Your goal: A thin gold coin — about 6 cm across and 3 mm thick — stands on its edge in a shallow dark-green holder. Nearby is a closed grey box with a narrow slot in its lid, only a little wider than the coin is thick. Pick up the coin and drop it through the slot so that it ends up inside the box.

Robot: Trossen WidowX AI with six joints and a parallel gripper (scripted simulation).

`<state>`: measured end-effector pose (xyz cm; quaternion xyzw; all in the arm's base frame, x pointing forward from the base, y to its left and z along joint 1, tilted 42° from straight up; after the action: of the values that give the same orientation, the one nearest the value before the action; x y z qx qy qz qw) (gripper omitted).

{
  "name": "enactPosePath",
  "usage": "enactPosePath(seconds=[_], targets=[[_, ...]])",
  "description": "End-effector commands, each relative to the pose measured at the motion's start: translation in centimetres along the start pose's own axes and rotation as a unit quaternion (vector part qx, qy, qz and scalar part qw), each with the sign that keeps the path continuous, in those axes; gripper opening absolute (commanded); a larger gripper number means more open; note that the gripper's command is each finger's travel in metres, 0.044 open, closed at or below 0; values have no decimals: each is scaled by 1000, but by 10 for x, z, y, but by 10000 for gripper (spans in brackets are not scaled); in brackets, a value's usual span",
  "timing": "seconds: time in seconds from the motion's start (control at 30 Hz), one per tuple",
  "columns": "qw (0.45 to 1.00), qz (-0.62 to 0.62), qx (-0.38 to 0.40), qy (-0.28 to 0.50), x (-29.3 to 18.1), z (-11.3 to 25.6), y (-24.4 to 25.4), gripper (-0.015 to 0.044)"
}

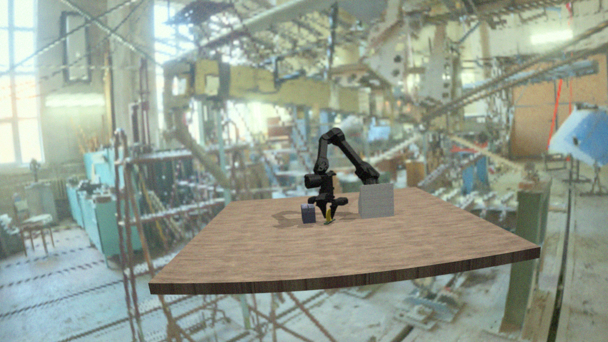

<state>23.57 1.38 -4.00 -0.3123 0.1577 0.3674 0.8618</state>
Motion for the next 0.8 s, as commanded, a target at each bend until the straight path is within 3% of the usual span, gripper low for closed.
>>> enactPosePath(seconds=[0.0, 0.1, 0.3, 0.77], targets=[[1000, 5, 0, 5, -3, -7, 3, 161], [1000, 5, 0, 5, -3, -9, 3, 161], [1000, 5, 0, 5, -3, -9, 3, 3], [1000, 11, 4, -12, 6, -2, 2, 0]])
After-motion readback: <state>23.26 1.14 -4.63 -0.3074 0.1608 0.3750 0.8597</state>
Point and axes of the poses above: the point midway between the two fingers, 35 mm back from their tips, its own z axis back along the fingers, its own y axis across the jaws, x = y × z, the point moved 6 cm from there along z, back along the fingers, and after that the axes turned 7 degrees about -z, right-handed, at the moved point
